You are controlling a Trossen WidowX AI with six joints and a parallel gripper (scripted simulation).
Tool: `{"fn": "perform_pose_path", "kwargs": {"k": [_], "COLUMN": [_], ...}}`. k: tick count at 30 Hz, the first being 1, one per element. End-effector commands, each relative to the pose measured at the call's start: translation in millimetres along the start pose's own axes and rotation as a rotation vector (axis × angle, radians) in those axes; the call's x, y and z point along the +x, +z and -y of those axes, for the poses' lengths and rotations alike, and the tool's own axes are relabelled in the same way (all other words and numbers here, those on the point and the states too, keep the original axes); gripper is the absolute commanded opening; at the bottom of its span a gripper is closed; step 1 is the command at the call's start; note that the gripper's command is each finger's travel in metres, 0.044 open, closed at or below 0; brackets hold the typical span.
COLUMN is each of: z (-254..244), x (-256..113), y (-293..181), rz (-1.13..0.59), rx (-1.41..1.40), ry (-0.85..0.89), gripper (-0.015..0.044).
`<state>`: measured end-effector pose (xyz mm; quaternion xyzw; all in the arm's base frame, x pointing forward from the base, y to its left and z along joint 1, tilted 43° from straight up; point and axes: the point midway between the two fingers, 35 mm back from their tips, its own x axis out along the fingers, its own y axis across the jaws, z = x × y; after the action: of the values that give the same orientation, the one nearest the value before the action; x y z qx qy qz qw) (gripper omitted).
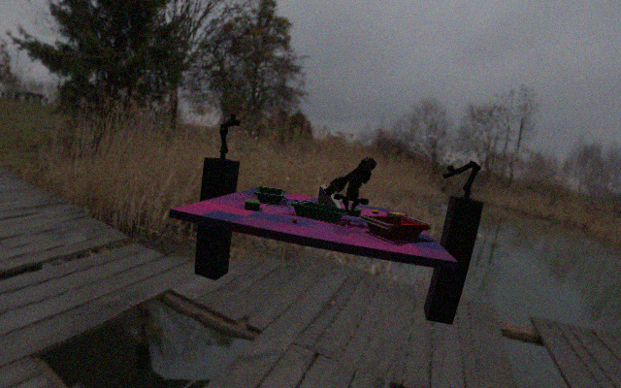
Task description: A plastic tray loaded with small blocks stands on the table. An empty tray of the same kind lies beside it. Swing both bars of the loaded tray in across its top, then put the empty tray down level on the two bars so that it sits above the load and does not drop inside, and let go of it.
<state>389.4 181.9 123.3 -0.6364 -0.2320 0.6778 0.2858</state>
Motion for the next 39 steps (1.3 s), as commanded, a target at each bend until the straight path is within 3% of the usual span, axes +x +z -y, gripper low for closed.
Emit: {"fn": "perform_pose_path", "kwargs": {"k": [1, 17, 33, 39], "z": [-1.6, -31.2, -77.8, -75.9], "x": [11.9, -21.3, -1.6, -21.2], "y": [1.9, 1.8, 2.4, 0.6], "rz": [0.004, 0.005, 0.005, 0.005], "rx": [0.008, 0.009, 0.009, 0.009], "ry": [0.003, 0.006, 0.007, 0.009], "gripper": [0.0088, 0.0088, 0.0088, 0.0088]}}
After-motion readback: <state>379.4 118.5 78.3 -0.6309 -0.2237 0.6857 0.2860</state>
